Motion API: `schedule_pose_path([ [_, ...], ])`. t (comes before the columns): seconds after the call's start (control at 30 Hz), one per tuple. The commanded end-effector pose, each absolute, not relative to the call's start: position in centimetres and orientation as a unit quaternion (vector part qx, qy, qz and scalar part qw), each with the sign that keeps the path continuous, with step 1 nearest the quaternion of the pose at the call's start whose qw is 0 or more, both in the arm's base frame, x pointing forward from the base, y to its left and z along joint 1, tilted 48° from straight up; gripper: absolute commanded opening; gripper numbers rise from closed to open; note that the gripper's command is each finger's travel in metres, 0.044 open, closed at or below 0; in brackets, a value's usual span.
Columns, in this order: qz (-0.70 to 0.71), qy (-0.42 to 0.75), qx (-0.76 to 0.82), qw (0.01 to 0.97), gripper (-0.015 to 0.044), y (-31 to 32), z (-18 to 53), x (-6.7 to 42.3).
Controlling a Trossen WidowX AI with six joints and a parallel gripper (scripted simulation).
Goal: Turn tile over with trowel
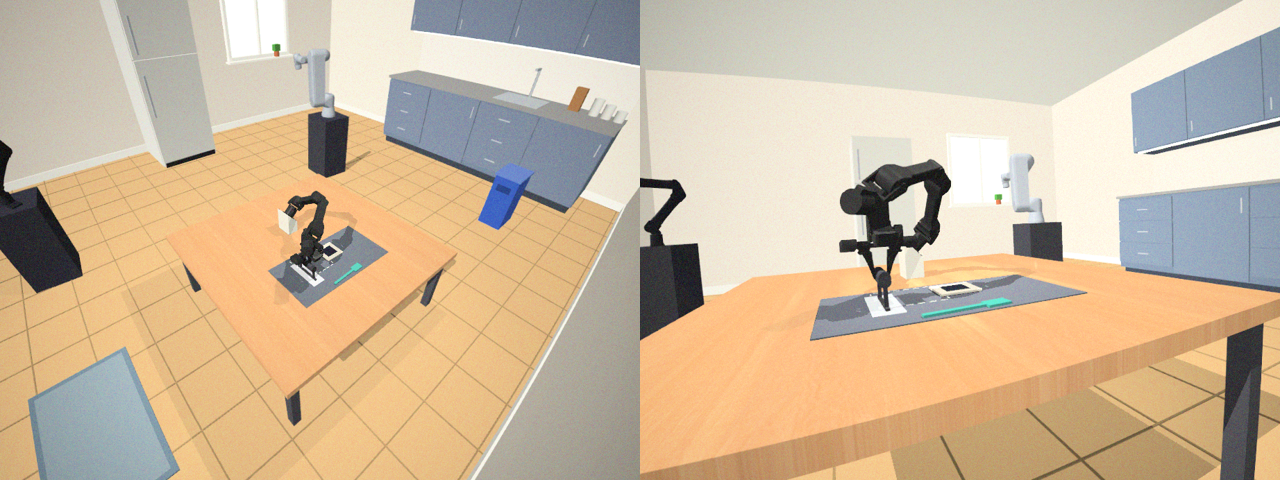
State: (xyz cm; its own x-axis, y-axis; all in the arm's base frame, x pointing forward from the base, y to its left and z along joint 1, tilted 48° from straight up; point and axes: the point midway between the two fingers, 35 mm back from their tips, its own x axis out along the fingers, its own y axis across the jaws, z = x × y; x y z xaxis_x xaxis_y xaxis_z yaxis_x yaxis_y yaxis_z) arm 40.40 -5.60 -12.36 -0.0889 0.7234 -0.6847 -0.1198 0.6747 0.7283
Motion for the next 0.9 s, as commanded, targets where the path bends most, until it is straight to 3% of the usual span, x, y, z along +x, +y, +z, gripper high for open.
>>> schedule_pose_path([
  [0.0, 0.332, 0.661, 0.233, 0.631, 0.0130, -5.40, -12.59, 40.18],
  [0.43, 0.330, 0.662, 0.234, 0.631, 0.0130, -5.40, -12.59, 40.18],
  [0.87, 0.202, 0.712, 0.346, 0.577, 0.0130, -5.40, -12.59, 40.18],
])
